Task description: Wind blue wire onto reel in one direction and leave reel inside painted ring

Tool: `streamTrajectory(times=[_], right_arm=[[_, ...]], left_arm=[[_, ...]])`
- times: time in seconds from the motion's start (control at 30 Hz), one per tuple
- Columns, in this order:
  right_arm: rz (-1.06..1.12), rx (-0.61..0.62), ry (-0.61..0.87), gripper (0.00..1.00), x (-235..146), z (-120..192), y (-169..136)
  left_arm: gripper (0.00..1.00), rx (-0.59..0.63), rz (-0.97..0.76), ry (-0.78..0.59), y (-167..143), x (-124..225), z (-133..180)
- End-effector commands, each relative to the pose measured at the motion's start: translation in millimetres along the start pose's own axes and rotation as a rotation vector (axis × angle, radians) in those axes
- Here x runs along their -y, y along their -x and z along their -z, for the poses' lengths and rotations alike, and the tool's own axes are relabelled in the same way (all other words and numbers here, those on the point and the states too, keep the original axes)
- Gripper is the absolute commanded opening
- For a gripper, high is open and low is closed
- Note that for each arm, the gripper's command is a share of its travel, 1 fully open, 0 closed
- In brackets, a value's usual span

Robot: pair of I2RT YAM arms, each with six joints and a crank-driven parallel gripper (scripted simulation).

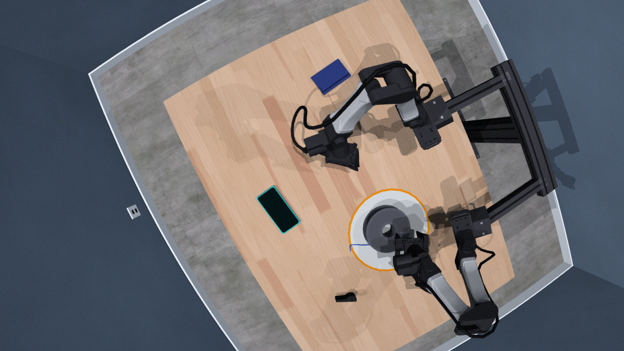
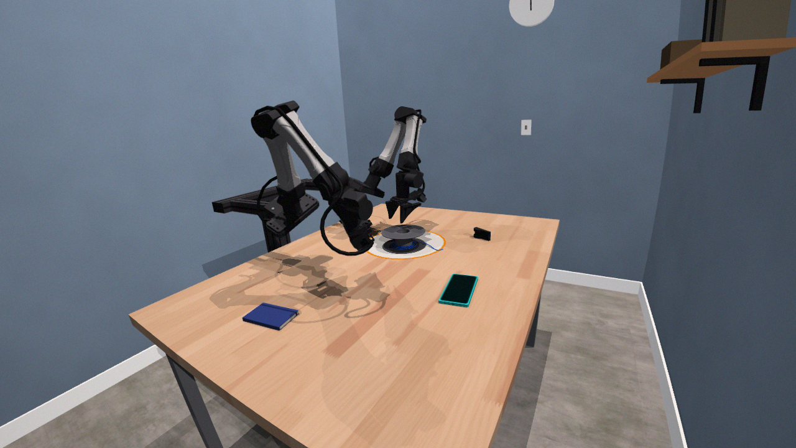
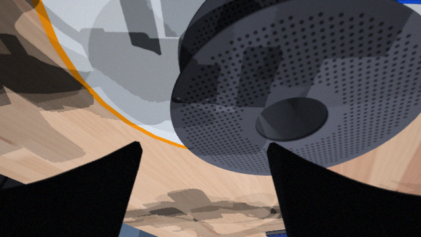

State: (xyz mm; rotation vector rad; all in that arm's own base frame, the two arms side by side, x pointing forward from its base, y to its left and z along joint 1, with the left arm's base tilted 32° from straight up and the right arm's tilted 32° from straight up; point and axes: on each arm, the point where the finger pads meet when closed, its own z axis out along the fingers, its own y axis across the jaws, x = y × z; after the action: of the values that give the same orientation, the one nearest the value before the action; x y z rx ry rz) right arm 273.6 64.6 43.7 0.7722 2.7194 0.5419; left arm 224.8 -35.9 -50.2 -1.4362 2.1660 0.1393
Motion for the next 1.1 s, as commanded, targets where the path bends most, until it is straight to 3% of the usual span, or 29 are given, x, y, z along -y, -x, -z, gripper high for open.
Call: streamTrajectory(times=[0.0, 0.6, 1.07], right_arm=[[0.031, 0.247, 0.061, 0.15, -12, 14, 12], [0.098, 0.764, 0.169, 0.15, 13, 58, -40], [0.110, 0.850, 0.187, 0.15, 29, 55, -50]], left_arm=[[0.97, 0.006, 0.006, -0.022, 1, 5, 5], [0.97, 0.006, 0.006, -0.022, 1, 5, 5], [0.97, 0.006, 0.006, -0.022, 1, 5, 5]])
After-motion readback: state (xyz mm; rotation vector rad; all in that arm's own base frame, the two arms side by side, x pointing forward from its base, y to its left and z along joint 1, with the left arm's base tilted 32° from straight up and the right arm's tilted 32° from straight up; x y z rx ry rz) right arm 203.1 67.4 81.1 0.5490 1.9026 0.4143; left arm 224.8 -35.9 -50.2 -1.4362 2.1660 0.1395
